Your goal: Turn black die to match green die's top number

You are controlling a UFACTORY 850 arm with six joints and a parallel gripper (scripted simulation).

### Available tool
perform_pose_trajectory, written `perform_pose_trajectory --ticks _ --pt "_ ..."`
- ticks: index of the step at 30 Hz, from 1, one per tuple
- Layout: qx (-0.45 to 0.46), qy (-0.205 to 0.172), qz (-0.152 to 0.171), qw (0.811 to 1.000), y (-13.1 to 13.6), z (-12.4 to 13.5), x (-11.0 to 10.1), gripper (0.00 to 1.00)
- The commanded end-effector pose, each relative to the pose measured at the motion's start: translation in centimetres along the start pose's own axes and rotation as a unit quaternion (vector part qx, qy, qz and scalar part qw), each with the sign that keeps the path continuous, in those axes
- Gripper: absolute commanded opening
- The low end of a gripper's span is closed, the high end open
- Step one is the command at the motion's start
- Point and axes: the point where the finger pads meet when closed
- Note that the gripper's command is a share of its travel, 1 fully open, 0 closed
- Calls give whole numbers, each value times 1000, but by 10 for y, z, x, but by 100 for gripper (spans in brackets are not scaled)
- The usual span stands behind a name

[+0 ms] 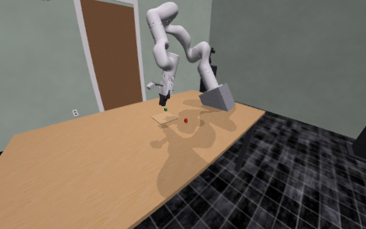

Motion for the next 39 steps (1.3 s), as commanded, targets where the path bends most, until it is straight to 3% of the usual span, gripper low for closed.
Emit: perform_pose_trajectory --ticks 1,12,15,17,27,39 --pt "6 86 -16 996 4 1 1 15" --pt "6 199 -45 979 5 5 1 15" --pt "6 206 -46 977 5 5 1 15" --pt "6 253 -59 966 4 6 0 15" --pt "5 354 -83 931 5 9 -1 15" --pt "6 374 -89 923 5 10 -1 15"
Point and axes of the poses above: the point where the finger pads meet when closed, its own x axis out along the fingers, its own y axis across the jaws, z = x × y, and after that the axes turned 14 degrees about x, right-handed
